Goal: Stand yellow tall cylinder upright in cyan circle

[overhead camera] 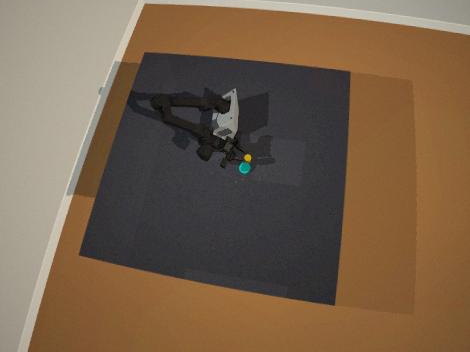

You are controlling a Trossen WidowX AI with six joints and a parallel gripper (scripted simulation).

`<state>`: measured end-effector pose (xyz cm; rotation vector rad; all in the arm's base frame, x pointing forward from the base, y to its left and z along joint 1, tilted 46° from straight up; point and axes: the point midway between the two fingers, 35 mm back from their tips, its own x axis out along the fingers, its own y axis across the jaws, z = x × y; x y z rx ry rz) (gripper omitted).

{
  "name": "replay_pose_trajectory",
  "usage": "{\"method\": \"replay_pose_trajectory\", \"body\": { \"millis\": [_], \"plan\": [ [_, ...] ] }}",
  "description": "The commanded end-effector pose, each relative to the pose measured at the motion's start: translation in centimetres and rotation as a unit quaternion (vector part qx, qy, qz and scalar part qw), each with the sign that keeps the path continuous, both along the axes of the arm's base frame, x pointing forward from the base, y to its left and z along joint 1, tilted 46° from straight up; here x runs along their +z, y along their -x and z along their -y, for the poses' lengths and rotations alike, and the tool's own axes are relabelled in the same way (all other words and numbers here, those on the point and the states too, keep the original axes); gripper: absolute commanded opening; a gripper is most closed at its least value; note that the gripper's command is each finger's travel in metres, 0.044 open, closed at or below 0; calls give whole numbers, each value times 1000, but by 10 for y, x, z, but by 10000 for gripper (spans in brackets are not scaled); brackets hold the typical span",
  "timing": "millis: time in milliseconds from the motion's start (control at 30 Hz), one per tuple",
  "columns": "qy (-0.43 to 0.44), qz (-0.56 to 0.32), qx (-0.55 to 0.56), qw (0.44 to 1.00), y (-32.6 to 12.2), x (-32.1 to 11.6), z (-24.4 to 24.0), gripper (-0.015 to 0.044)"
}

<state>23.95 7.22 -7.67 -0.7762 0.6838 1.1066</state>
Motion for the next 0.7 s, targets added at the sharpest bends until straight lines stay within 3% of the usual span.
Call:
{"method": "replay_pose_trajectory", "body": {
  "millis": [0, 667],
  "plan": [
    [-10, 17, 6, 1000, 2, 4, 0, 105],
    [-41, 89, 29, 995, 4, 21, 3, 105]
  ]
}}
